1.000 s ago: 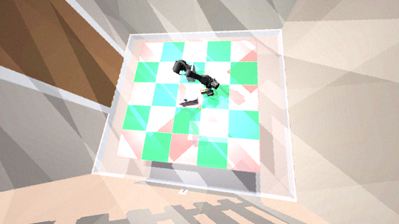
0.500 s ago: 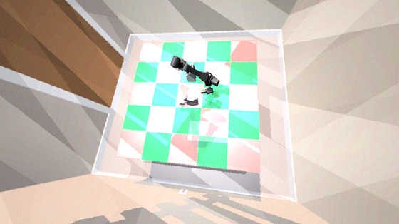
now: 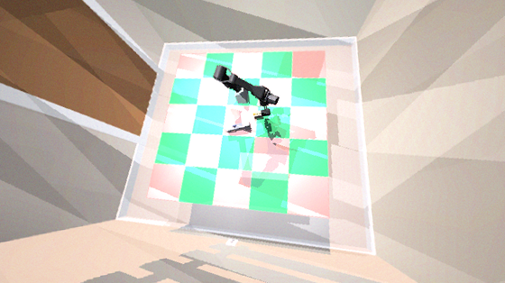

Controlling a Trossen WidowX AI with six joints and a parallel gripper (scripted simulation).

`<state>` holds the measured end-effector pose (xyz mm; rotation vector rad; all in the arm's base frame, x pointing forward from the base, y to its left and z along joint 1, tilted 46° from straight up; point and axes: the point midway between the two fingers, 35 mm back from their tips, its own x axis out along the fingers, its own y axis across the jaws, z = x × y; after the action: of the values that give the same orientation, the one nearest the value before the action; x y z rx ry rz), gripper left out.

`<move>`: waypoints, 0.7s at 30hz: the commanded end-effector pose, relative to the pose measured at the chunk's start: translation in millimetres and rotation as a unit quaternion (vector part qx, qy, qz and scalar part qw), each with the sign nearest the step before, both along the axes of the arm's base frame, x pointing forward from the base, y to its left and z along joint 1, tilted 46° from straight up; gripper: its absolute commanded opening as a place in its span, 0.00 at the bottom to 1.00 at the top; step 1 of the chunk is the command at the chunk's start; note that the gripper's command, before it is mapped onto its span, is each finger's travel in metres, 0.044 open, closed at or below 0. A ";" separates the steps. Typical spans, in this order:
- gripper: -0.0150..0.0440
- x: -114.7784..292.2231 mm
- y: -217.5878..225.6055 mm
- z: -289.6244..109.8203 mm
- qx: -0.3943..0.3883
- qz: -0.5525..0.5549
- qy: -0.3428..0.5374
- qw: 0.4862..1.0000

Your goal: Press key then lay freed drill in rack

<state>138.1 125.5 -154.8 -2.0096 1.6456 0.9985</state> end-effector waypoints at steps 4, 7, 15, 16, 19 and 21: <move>1.00 -15.4 50.7 28.4 0.080 0.101 -0.133 0.983; 1.00 -31.9 77.9 46.4 0.144 0.145 -0.202 0.958; 1.00 -102.5 132.8 102.2 0.370 0.211 -0.320 0.846; 1.00 -113.6 136.7 109.9 0.402 0.212 -0.324 0.830; 1.00 -148.2 143.5 133.5 0.498 0.205 -0.323 0.778; 1.00 -171.5 144.1 149.2 0.560 0.195 -0.312 0.742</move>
<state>3.6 267.9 -32.4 -1.6914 0.2312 0.8326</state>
